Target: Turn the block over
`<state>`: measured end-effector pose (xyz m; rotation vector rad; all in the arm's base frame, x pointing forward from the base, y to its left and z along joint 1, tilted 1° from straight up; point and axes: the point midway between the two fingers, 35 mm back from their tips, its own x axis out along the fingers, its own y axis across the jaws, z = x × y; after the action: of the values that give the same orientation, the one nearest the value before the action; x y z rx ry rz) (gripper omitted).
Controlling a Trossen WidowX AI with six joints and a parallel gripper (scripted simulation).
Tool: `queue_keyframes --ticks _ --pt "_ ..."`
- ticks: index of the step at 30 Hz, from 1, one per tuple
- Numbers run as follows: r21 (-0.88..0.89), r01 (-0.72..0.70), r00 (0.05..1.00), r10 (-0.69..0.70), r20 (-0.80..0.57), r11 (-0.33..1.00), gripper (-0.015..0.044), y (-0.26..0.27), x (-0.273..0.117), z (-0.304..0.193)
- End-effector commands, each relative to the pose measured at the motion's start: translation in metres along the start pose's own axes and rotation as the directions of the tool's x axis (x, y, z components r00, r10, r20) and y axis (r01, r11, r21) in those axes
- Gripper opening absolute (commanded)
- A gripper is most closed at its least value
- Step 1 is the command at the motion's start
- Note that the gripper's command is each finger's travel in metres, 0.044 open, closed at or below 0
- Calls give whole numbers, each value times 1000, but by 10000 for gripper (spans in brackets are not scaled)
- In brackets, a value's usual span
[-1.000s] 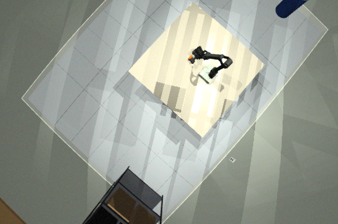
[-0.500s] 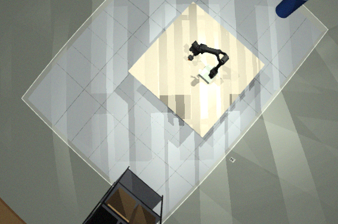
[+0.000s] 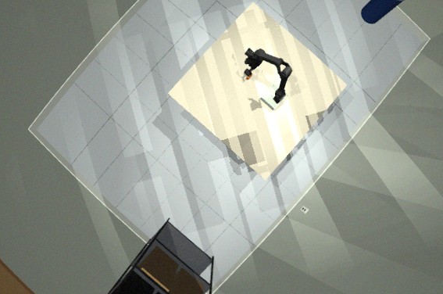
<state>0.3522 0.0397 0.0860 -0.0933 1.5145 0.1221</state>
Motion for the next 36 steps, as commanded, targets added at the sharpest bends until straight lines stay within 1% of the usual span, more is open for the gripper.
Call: queue_keyframes --ticks 1,3,4,9,13,19,36 --pt "-5 4 1000 -4 -19 1000 440 -1 11 1" --pt "-5 4 1000 -4 -19 1000 440 -1 32 1" --pt "-5 4 1000 -4 -19 1000 440 -1 35 0" --pt "-5 4 1000 -4 -19 1000 440 -1 35 0" --pt "-5 4 1000 -4 -19 1000 440 -1 50 0" --pt "-5 4 1000 -4 -19 1000 440 -1 51 0" --pt "-5 4 1000 -4 -19 1000 440 -1 78 0"
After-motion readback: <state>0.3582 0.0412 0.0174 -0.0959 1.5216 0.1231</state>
